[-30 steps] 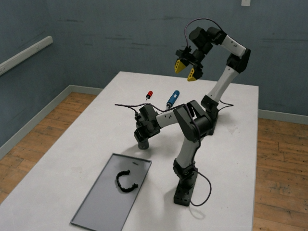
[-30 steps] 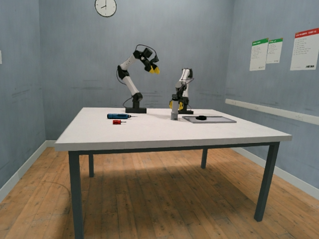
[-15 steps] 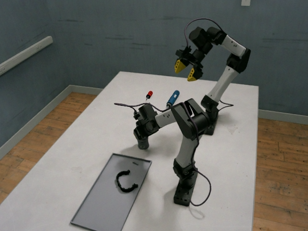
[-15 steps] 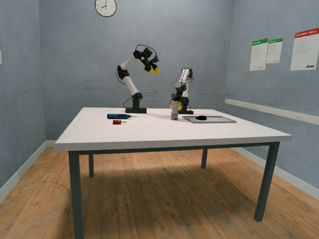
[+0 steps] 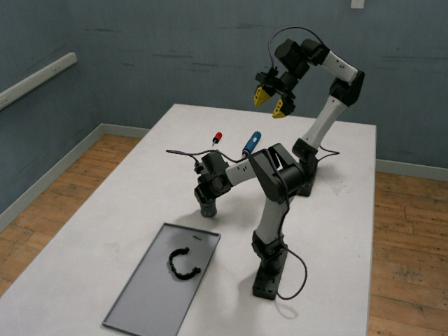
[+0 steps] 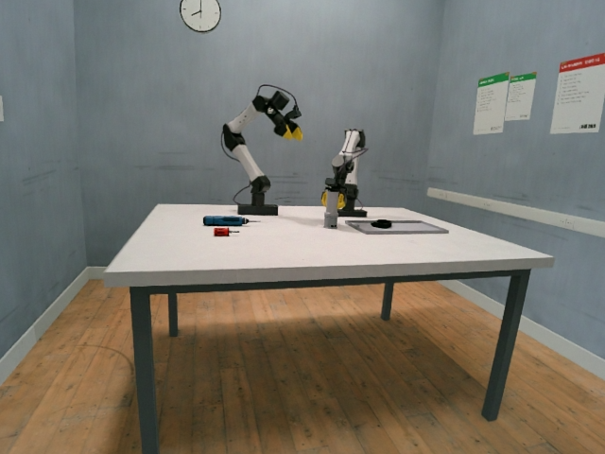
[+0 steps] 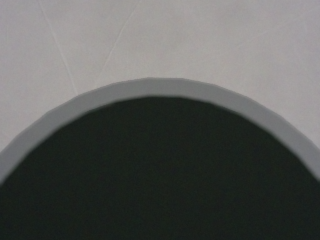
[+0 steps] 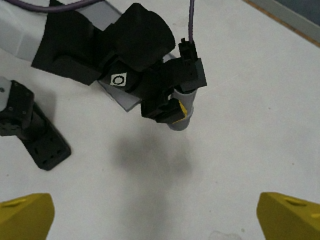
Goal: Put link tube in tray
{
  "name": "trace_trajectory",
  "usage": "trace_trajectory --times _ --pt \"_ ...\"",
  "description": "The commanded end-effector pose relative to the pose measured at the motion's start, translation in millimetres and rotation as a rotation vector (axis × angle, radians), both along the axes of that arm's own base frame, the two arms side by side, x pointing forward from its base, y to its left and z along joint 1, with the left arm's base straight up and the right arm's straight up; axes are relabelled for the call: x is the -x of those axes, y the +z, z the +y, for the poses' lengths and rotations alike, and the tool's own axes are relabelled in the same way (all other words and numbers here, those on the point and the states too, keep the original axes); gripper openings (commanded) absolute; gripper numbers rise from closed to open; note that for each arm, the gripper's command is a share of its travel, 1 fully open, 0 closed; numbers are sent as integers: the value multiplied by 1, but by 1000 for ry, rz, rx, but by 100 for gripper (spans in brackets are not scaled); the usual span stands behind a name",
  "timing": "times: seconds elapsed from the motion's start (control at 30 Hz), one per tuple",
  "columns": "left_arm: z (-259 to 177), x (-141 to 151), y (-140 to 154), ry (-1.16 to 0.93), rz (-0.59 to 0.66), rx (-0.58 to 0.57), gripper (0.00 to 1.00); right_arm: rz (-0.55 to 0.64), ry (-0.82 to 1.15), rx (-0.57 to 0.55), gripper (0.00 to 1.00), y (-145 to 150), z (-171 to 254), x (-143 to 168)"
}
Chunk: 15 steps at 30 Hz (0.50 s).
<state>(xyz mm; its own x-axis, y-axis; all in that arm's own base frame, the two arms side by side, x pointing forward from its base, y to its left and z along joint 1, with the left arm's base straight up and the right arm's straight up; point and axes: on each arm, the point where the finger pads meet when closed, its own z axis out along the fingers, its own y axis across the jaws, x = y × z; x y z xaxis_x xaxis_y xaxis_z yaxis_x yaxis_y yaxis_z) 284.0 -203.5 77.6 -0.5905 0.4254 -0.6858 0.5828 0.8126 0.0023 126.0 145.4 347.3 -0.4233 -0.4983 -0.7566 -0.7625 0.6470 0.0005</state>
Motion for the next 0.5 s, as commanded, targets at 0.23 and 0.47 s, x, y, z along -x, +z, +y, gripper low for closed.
trace_trajectory --times 0.23,0.47 --pt "-16 -21 51 2 -141 102 41 -5 1 -5 100 1 1 0" --pt "-9 -12 48 2 -73 53 41 -5 1 -5 100 1 1 0"
